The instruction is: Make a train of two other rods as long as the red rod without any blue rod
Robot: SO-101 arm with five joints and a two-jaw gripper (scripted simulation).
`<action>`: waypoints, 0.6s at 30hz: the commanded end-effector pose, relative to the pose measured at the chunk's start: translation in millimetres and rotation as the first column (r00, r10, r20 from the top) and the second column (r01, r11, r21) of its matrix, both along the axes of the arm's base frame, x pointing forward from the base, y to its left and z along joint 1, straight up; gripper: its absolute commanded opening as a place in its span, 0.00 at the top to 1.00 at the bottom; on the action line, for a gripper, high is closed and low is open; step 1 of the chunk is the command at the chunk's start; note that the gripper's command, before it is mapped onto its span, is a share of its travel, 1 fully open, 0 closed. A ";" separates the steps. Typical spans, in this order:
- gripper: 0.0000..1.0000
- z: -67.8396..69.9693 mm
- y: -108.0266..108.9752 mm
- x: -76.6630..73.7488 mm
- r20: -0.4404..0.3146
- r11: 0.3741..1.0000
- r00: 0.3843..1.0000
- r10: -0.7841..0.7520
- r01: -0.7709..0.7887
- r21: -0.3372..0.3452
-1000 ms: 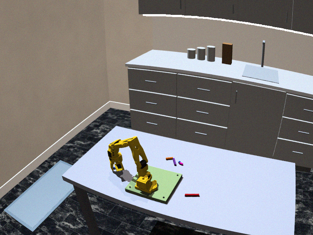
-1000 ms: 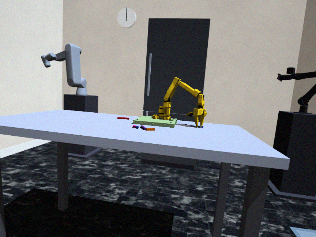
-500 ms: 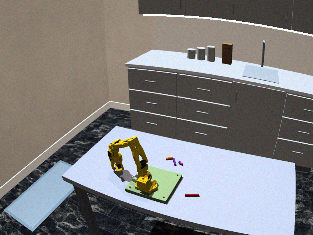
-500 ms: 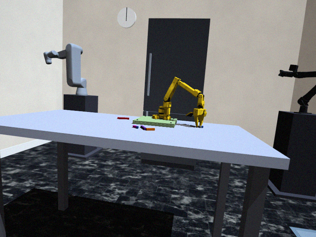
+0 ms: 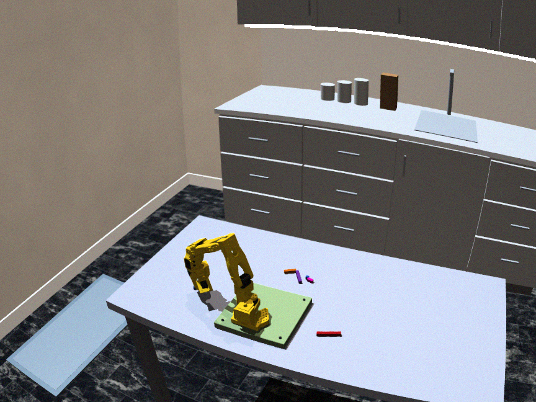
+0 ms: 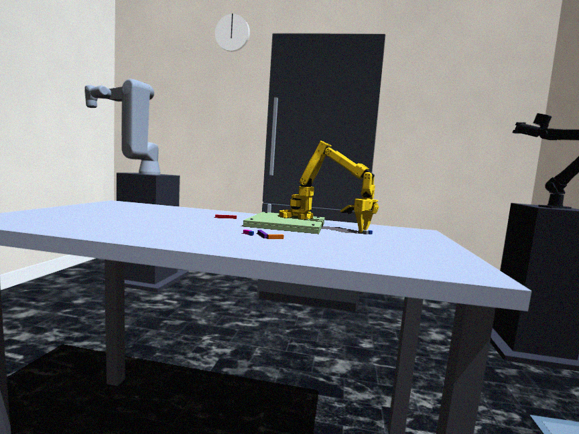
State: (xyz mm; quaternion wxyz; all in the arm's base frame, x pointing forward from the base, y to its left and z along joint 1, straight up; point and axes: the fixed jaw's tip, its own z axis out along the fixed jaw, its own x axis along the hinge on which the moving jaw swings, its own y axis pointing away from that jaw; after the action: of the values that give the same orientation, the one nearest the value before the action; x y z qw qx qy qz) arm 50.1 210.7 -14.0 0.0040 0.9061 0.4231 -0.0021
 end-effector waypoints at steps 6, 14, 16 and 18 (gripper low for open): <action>1.00 -4.9 -4.1 -2.2 -0.006 1.000 1.000 0.014 -0.014 -0.023; 1.00 -4.9 -4.1 -2.2 -0.006 1.000 1.000 0.014 -0.014 -0.023; 1.00 -4.9 -4.1 -2.2 -0.006 1.000 1.000 0.014 -0.014 -0.023; 1.00 -4.9 -4.1 -2.2 -0.006 1.000 1.000 0.014 -0.014 -0.023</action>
State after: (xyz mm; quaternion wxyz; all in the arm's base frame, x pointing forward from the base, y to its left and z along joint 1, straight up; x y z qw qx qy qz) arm 50.1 210.7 -14.0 0.0040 0.9061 0.4231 -0.0021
